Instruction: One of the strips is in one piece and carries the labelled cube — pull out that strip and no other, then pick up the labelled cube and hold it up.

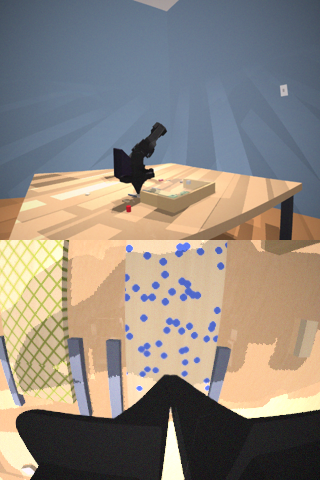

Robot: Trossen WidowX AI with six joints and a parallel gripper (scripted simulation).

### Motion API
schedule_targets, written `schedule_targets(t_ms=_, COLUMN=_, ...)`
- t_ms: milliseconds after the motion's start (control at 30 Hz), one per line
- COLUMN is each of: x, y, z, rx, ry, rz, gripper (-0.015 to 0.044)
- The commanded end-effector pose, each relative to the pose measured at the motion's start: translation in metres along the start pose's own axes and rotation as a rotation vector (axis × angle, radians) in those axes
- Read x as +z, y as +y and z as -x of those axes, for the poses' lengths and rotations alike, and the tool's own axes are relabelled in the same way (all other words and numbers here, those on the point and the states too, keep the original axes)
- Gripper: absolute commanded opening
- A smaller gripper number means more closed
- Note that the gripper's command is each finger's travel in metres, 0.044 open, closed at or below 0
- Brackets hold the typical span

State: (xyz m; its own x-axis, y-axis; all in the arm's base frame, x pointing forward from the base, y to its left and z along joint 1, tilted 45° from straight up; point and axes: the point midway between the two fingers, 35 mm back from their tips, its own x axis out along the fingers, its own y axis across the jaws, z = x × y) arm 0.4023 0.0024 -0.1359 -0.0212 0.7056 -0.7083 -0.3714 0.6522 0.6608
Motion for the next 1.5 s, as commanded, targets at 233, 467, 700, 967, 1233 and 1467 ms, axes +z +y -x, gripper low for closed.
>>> schedule_targets(t_ms=233, x=0.000, y=0.000, z=-0.002, rx=0.002, ry=-0.001, rz=-0.004, gripper=0.0000)
schedule_targets(t_ms=467, x=0.000, y=0.000, z=-0.003, rx=0.002, ry=-0.001, rz=-0.004, gripper=0.0000)
schedule_targets(t_ms=700, x=-0.010, y=0.000, z=-0.003, rx=0.002, ry=-0.001, rz=-0.004, gripper=0.0000)
schedule_targets(t_ms=967, x=-0.022, y=0.000, z=-0.004, rx=0.002, ry=0.000, rz=-0.005, gripper=0.0000)
schedule_targets(t_ms=1233, x=-0.035, y=0.000, z=-0.004, rx=0.002, ry=0.000, rz=-0.005, gripper=0.0000)
schedule_targets(t_ms=1467, x=-0.046, y=0.000, z=-0.004, rx=0.002, ry=0.000, rz=-0.005, gripper=0.0000)
